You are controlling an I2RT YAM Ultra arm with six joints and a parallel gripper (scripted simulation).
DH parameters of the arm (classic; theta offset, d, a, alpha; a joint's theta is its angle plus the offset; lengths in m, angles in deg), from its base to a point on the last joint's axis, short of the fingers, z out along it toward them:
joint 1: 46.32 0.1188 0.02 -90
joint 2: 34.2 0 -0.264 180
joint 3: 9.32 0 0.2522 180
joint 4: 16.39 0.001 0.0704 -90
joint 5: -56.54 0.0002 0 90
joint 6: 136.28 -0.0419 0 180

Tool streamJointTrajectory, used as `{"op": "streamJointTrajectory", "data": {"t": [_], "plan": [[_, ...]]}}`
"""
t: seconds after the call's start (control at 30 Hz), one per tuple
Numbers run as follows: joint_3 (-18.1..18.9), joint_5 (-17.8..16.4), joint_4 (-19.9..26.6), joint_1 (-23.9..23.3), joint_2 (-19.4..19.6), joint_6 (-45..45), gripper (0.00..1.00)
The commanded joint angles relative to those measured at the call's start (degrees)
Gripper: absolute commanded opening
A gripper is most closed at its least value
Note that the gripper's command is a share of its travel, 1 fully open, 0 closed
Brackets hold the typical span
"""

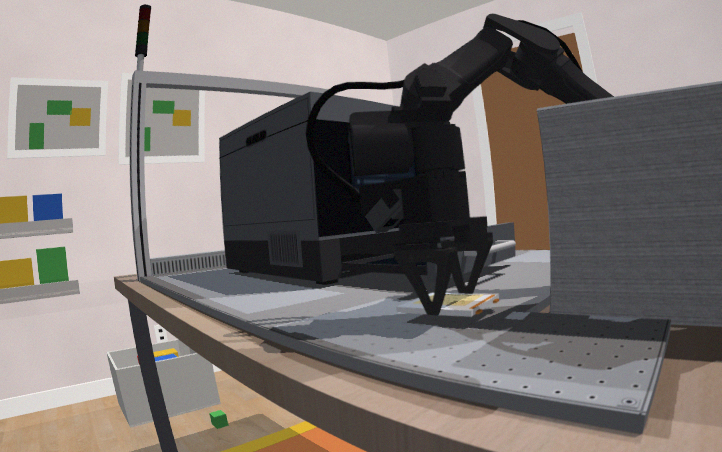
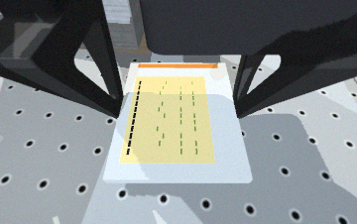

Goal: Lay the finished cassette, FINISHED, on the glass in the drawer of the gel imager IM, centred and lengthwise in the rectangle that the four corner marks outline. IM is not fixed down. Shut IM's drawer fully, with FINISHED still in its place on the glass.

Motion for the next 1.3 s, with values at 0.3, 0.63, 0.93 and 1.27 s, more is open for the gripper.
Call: {"op": "streamJointTrajectory", "data": {"t": [0.3,0.63,0.93,1.27], "plan": [[2.8,-0.7,3.9,2.8,-3.1,-1.8,0.00],[4.1,-1.2,6.5,3.7,-4.0,-2.7,0.00],[5.3,-1.5,8.6,4.5,-4.5,-3.4,0.00],[6.9,-2.2,11.5,5.5,-5.3,-4.4,0.00]]}}
